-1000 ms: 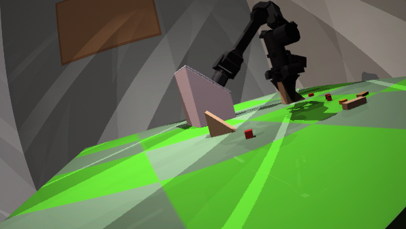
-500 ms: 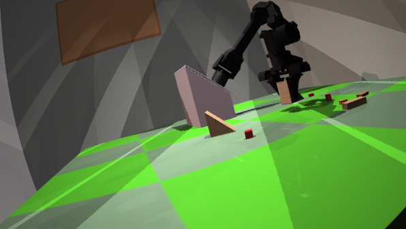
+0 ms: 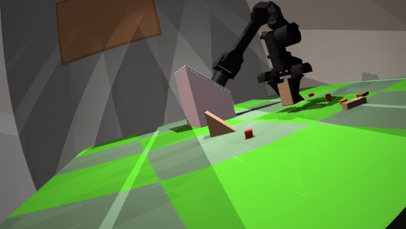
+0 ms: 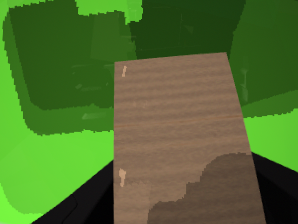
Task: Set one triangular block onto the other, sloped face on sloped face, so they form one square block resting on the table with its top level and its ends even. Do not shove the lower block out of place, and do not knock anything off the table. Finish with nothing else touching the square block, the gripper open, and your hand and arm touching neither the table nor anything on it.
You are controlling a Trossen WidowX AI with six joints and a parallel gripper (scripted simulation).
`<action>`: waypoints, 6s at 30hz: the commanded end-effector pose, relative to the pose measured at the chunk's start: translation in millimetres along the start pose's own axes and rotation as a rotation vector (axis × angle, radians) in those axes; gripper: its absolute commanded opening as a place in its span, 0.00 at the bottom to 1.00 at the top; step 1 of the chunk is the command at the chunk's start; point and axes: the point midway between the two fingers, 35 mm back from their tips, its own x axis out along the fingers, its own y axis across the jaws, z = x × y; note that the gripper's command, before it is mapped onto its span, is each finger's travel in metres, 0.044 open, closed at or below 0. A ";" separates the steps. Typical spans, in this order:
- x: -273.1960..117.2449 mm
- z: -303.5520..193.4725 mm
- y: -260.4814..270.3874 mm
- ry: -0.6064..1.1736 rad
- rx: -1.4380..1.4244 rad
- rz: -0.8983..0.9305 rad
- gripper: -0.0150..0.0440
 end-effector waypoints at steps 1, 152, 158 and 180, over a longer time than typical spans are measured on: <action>6.0 -0.4 1.1 -0.002 0.007 0.001 0.25; 23.6 -9.7 1.4 -0.434 0.010 0.005 0.55; 23.6 -9.7 1.4 -0.434 0.010 0.005 0.39; 2.6 13.0 1.2 0.005 0.011 0.011 0.25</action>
